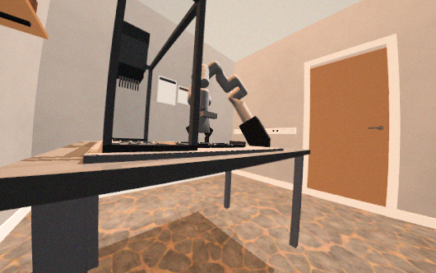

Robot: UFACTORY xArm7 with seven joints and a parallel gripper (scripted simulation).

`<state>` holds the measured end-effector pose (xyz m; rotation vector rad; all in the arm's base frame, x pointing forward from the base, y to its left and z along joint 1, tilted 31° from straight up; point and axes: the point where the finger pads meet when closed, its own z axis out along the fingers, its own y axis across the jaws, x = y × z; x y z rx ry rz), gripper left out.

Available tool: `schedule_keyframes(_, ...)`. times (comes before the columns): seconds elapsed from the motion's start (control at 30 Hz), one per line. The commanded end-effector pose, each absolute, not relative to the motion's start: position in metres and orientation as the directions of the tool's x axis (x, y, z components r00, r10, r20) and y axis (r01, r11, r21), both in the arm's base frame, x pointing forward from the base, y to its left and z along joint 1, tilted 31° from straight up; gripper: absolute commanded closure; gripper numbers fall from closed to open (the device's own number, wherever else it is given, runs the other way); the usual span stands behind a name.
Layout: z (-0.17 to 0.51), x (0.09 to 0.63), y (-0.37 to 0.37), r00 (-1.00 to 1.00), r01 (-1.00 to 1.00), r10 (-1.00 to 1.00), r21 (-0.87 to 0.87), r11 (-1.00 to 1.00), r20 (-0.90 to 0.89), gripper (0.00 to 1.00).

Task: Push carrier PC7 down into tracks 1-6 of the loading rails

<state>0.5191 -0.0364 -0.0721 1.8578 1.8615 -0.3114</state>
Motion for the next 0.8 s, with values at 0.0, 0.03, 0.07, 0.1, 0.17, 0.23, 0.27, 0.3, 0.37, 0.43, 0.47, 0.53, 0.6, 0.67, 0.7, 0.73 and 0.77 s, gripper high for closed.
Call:
schedule_keyframes(0.0, -0.0717, 0.5207, -0.0351, 0.044, 0.982, 0.873, 0.180, 0.051, -0.486, 0.00)
schedule_keyframes(0.03, -0.0717, 0.5207, -0.0351, 0.044, 0.982, 0.873, 0.180, 0.051, -0.486, 0.00)
schedule_keyframes(0.07, -0.0718, 0.5207, -0.0351, 0.044, 0.982, 0.873, 0.180, 0.051, -0.486, 0.00)
schedule_keyframes(0.1, -0.0718, 0.5207, -0.0351, 0.044, 0.982, 0.873, 0.180, 0.051, -0.486, 0.00)
schedule_keyframes(0.17, -0.0717, 0.5207, -0.0351, 0.044, 0.982, 0.873, 0.180, 0.050, -0.486, 0.00)
schedule_keyframes(0.23, -0.0717, 0.5208, -0.0351, 0.044, 0.982, 0.873, 0.180, 0.051, -0.486, 0.00)
schedule_keyframes(0.27, -0.0717, 0.5208, -0.0351, 0.044, 0.982, 0.873, 0.180, 0.051, -0.486, 0.00)
schedule_keyframes(0.3, -0.0718, 0.5207, -0.0351, 0.044, 0.982, 0.873, 0.180, 0.051, -0.486, 0.00)
schedule_keyframes(0.37, -0.0722, 0.5208, -0.0342, 0.044, 0.982, 0.873, 0.180, 0.051, -0.486, 0.00)
schedule_keyframes(0.43, -0.0727, 0.5208, -0.0334, 0.044, 0.982, 0.873, 0.180, 0.051, -0.486, 0.00)
schedule_keyframes(0.47, -0.0730, 0.5208, -0.0329, 0.044, 0.982, 0.873, 0.180, 0.051, -0.486, 0.00)
schedule_keyframes(0.53, -0.0734, 0.5209, -0.0321, 0.044, 0.982, 0.873, 0.180, 0.051, -0.486, 0.00)
schedule_keyframes(0.6, -0.0739, 0.5209, -0.0312, 0.044, 0.982, 0.873, 0.180, 0.051, -0.486, 0.00)
schedule_keyframes(0.67, -0.0744, 0.5210, -0.0303, 0.044, 0.982, 0.873, 0.180, 0.051, -0.486, 0.00)
schedule_keyframes(0.7, -0.0747, 0.5210, -0.0299, 0.044, 0.982, 0.873, 0.180, 0.051, -0.486, 0.00)
schedule_keyframes(0.73, -0.0749, 0.5210, -0.0294, 0.044, 0.982, 0.873, 0.180, 0.051, -0.486, 0.00)
schedule_keyframes(0.77, -0.0751, 0.5210, -0.0290, 0.044, 0.982, 0.873, 0.180, 0.051, -0.486, 0.00)
